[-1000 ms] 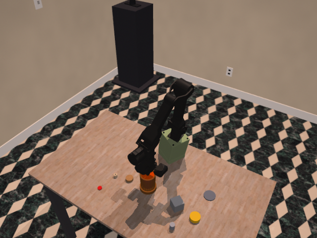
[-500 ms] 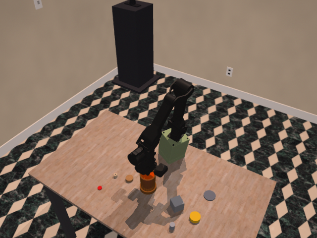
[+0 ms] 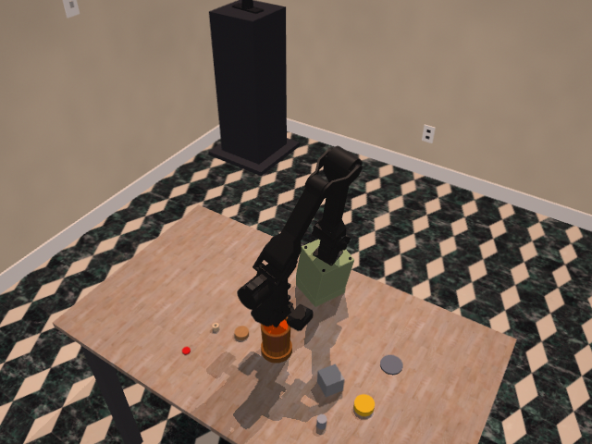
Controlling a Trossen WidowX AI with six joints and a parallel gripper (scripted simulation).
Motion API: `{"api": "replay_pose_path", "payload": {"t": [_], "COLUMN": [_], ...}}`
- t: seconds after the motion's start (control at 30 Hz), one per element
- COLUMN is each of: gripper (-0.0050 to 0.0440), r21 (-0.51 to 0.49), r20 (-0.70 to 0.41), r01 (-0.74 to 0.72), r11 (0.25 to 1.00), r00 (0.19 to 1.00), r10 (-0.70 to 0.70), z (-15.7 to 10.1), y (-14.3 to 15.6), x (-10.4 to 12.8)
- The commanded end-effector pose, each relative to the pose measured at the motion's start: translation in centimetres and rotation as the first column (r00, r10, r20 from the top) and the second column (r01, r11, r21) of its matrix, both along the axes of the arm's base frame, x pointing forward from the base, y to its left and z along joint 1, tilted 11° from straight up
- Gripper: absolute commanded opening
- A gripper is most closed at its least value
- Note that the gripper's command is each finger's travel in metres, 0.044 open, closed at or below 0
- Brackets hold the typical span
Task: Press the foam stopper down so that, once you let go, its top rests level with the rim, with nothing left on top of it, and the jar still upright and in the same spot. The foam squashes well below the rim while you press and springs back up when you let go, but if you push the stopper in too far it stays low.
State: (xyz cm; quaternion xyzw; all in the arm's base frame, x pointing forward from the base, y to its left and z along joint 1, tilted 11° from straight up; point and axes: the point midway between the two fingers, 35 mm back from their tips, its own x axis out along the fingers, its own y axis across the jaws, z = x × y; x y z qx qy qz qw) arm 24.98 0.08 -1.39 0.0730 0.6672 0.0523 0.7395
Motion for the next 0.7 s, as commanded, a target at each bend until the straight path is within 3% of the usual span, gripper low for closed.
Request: {"api": "replay_pose_path", "payload": {"t": [0.0, 0.07, 0.13, 0.23, 0.33, 0.67], "gripper": [0.0, 0.0, 0.0, 0.0, 0.0, 0.0], "r21": [0.001, 0.0, 0.0, -0.008, 0.0, 0.0], "r20": [-0.006, -0.006, -0.006, 0.039, -0.007, -0.007], "r01": [-0.001, -0.001, -0.001, -0.001, -0.001, -0.001], "r11": [1.0, 1.0, 1.0, 1.0, 1.0, 1.0], "r00": [1.0, 1.0, 1.0, 0.999, 1.0, 1.0], "r10": [0.001, 0.001, 0.001, 0.001, 0.001, 0.001], "z": [1.2, 3.6, 3.6, 7.7, 8.0, 8.0], "y": [-0.3, -0.7, -0.7, -1.6, -1.5, -1.5], "x": [0.2, 0.3, 0.3, 0.9, -0.2, -0.2]}}
